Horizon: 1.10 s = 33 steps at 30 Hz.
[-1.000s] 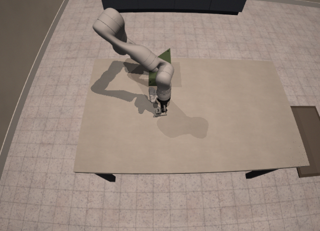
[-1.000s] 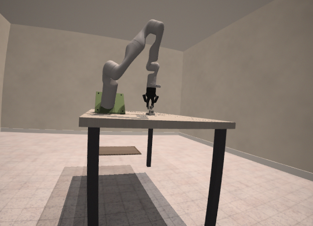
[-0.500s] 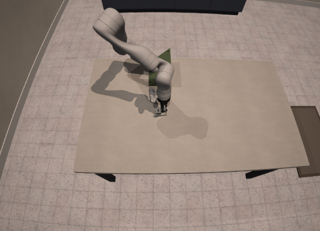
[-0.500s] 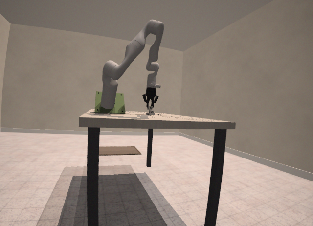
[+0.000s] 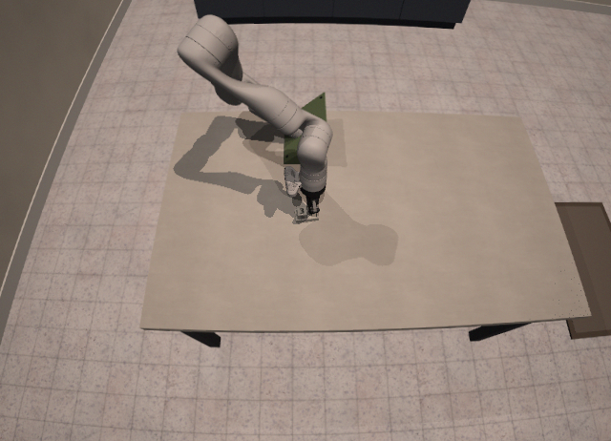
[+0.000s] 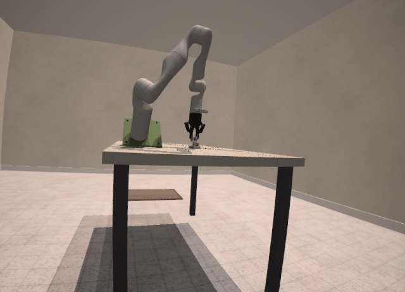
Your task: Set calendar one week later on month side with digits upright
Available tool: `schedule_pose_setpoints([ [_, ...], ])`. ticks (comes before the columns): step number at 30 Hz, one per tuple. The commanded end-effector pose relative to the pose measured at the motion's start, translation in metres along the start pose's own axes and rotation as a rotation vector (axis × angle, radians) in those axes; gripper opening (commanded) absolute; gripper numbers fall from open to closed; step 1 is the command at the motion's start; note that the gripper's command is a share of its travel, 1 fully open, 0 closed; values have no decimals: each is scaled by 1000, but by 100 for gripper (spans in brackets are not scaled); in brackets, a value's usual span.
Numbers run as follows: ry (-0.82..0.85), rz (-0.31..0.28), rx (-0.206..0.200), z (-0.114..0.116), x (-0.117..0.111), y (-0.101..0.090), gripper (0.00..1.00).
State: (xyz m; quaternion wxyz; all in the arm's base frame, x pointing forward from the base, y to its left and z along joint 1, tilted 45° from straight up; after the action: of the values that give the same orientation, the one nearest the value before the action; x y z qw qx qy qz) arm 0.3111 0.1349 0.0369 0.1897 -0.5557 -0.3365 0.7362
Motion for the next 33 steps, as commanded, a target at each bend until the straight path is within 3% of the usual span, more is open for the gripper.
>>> schedule_pose_setpoints([
  [1,8,-3,-4,0,2,0,26],
  [33,7,-2,-2,1,2,16,26],
])
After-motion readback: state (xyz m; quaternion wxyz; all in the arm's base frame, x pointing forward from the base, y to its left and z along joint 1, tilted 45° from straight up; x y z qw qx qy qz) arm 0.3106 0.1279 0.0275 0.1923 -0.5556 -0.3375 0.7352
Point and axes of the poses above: the point where the finger pads meet when closed, its own y axis out along the fingers, its own z axis across the jaws, x = y × z, the point moved 8 cm from there along -y, back along the fingers, and after that the axes turned 6 degrees about -y, right-handed, at the moved point
